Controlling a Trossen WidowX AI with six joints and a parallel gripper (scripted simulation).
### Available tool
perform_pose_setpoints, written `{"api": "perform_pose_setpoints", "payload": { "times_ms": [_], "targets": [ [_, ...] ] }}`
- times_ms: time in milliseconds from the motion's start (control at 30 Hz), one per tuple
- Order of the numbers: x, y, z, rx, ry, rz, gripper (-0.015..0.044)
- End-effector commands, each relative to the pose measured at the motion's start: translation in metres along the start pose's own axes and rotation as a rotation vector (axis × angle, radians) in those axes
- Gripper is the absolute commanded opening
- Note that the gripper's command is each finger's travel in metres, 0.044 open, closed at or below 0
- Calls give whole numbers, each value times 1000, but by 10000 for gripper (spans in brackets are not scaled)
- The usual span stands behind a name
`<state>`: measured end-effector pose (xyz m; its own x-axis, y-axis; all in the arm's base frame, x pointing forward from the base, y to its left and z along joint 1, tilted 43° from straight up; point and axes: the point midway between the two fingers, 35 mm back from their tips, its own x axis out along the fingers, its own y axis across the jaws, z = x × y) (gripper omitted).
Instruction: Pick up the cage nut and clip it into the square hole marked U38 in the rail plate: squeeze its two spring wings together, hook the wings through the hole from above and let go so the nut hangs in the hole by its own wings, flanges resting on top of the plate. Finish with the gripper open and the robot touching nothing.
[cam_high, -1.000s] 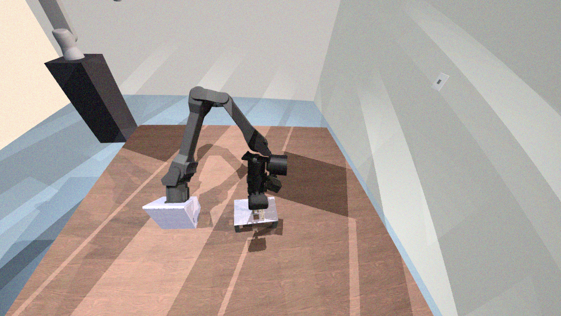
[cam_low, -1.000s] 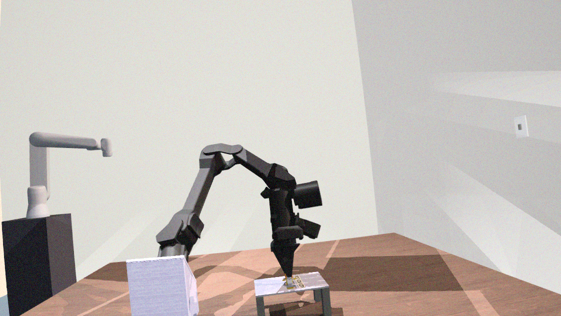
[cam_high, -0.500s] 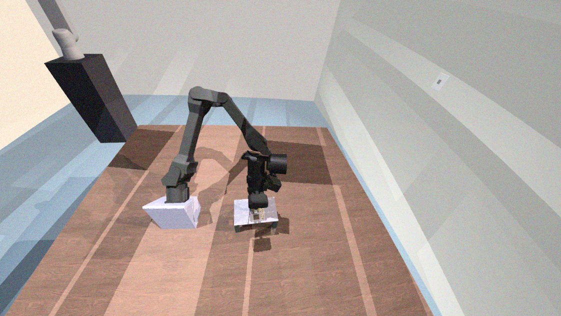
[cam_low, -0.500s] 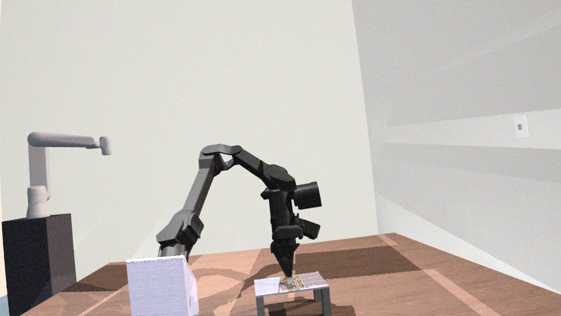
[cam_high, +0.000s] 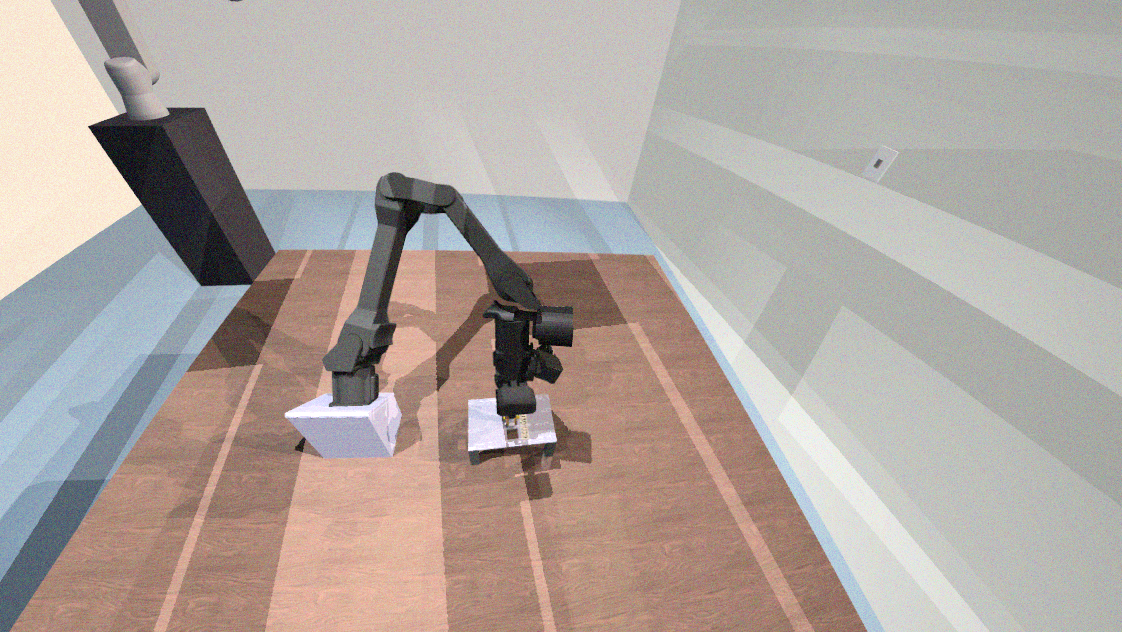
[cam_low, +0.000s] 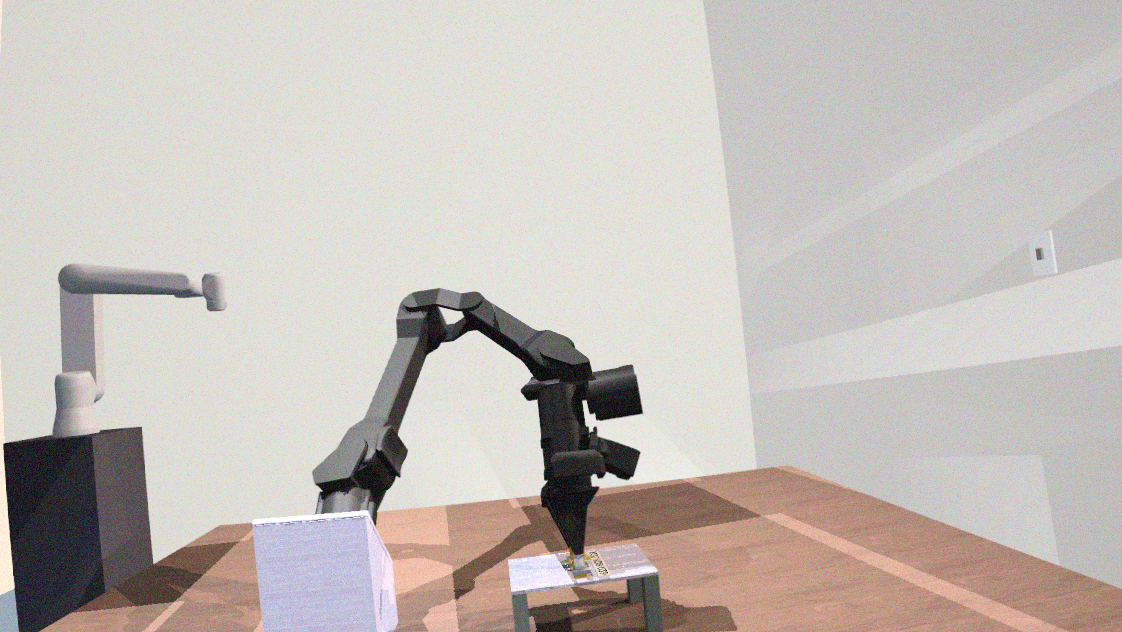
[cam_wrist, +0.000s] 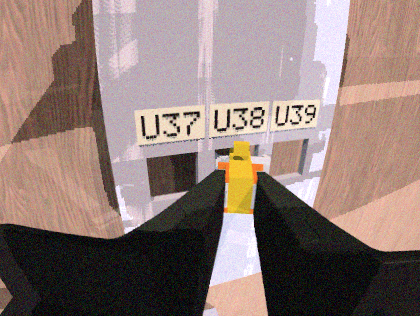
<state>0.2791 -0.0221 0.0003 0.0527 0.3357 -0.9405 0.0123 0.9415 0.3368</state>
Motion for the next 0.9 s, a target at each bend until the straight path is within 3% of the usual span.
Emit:
{"api": "perform_pose_setpoints", "payload": {
  "times_ms": [0, 867],
  "targets": [
    [0, 0, 0, 4, -2, -9, 32],
    [-1, 3, 0, 4, -2, -42, 32]
  ]
}}
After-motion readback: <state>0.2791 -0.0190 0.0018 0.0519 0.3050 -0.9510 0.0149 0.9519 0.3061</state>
